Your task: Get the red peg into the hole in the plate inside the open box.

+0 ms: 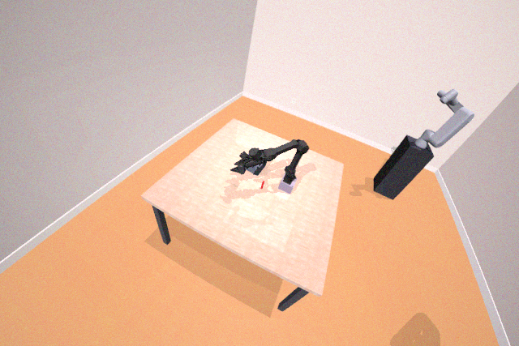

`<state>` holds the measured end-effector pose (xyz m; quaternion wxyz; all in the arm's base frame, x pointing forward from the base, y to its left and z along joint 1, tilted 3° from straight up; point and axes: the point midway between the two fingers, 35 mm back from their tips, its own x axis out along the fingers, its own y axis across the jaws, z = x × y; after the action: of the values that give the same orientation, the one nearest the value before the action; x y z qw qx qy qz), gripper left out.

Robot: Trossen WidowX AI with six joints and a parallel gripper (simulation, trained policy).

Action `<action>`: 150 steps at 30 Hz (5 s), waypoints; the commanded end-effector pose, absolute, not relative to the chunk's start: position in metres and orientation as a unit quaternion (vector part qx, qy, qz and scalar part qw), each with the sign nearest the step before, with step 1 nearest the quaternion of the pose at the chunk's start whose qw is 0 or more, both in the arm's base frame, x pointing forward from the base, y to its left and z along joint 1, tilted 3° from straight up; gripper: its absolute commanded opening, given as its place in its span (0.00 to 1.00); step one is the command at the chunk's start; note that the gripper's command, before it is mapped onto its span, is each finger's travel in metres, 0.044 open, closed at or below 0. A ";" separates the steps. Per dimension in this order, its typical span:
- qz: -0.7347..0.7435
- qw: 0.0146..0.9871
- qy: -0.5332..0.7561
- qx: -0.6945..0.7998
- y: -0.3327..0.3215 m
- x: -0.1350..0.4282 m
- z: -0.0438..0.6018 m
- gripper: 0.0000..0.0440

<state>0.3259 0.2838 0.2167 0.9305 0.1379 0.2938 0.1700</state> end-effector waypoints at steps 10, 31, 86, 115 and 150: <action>0.043 0.867 0.471 0.155 0.220 0.278 0.136 1.00; -0.228 0.726 0.618 0.199 0.128 0.194 0.068 1.00; -0.309 0.682 0.601 0.279 0.108 0.191 0.004 0.00; -0.320 0.734 0.541 0.258 0.046 0.270 0.086 0.00; -0.376 0.689 0.525 0.330 -0.054 0.324 0.053 0.02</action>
<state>0.3199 -0.0505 0.0598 0.6924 0.3251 0.5217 -0.3779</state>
